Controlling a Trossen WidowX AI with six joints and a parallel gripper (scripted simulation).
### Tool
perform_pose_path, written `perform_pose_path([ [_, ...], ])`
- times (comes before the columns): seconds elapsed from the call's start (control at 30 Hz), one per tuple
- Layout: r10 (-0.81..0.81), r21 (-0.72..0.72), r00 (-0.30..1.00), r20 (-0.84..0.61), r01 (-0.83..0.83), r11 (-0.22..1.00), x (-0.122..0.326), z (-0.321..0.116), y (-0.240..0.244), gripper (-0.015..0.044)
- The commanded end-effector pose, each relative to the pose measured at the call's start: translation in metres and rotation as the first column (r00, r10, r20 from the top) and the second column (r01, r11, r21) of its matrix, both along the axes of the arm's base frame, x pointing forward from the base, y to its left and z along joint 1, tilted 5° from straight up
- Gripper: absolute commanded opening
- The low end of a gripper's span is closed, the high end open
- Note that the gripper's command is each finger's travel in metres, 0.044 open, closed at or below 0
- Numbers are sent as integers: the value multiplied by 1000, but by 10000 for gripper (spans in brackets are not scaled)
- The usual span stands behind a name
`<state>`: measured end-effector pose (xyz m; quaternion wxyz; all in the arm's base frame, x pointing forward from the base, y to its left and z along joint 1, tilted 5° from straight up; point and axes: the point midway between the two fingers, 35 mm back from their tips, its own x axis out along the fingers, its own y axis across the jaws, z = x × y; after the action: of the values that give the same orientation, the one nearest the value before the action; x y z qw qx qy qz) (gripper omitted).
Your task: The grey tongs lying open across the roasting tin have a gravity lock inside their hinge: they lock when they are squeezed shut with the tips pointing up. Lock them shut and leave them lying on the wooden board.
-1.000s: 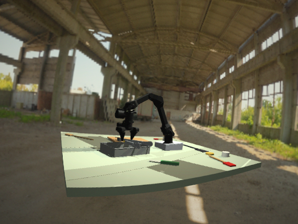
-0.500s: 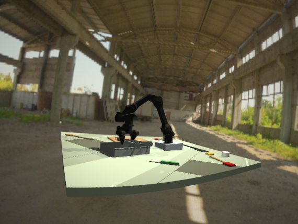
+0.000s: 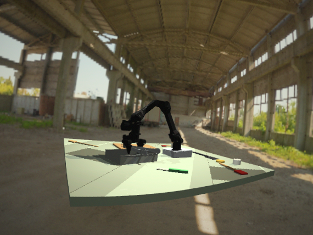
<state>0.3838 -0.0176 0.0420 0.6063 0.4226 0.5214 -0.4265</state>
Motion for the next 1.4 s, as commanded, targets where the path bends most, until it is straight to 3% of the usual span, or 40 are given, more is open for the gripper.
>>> perform_pose_path([
  [0.0, 0, 0, 1000, 1, 0, 1000, 0, 0, 0, 387],
  [1.37, 0, 0, 1000, 1, 0, 1000, 0, 0, 0, 114],
])
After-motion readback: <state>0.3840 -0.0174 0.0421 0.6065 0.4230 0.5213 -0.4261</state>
